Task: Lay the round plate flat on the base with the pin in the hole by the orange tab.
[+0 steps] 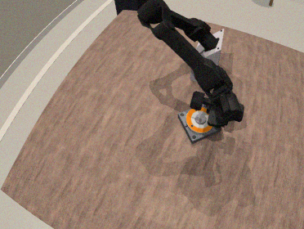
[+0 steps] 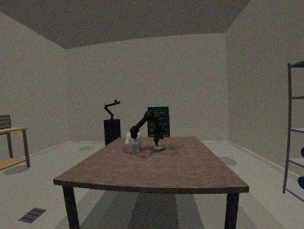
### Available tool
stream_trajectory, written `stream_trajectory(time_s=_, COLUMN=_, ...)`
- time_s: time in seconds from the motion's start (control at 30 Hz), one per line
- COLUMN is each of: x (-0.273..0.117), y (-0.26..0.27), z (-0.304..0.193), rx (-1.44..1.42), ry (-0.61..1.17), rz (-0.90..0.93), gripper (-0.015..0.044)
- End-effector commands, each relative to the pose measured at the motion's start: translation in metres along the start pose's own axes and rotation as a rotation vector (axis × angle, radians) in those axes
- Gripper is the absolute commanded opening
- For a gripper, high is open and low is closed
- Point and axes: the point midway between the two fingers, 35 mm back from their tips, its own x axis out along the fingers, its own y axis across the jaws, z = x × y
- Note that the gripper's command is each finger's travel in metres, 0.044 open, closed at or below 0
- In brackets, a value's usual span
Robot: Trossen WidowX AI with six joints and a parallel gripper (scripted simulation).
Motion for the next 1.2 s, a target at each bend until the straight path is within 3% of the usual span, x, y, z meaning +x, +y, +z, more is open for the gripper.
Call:
stream_trajectory(time_s=0.0, x=-0.0009, y=0.0007, z=0.0072, rx=0.014, ry=-0.015, rz=0.003, gripper=0.0)
stream_trajectory(time_s=1.17, x=-0.0011, y=0.0013, z=0.0123, rx=0.014, ry=-0.015, rz=0.003, gripper=0.0)
